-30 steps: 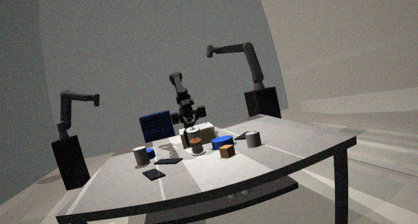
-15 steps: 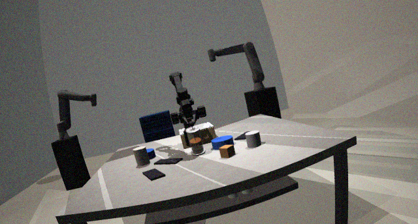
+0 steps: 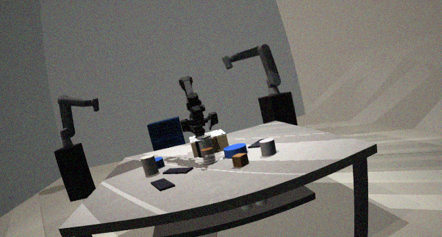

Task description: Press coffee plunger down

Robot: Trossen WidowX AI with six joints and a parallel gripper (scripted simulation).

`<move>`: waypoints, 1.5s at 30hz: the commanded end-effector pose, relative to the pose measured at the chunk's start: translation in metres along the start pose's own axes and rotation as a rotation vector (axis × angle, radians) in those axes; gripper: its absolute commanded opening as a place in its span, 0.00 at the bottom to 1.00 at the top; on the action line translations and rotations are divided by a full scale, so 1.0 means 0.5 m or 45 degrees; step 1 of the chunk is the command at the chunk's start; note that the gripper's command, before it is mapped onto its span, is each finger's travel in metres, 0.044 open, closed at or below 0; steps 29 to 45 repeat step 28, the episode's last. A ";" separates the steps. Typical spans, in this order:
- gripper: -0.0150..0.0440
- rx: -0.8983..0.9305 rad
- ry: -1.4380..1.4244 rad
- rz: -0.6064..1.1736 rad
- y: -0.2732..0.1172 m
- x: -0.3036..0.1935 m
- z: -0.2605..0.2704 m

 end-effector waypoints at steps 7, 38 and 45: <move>1.00 -0.001 0.006 -0.011 -0.003 0.008 0.000; 1.00 0.007 -0.010 0.029 -0.166 0.085 -0.014; 1.00 0.007 -0.010 0.029 -0.166 0.085 -0.014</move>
Point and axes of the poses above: the point midway between the two fingers, 35 mm back from their tips, its own y axis out along the fingers, its own z axis across the jaws, x = y × z, the point moved 9 cm from there along -y, back along the fingers, and after that the axes turned 12 degrees about -y, right-handed, at the moved point
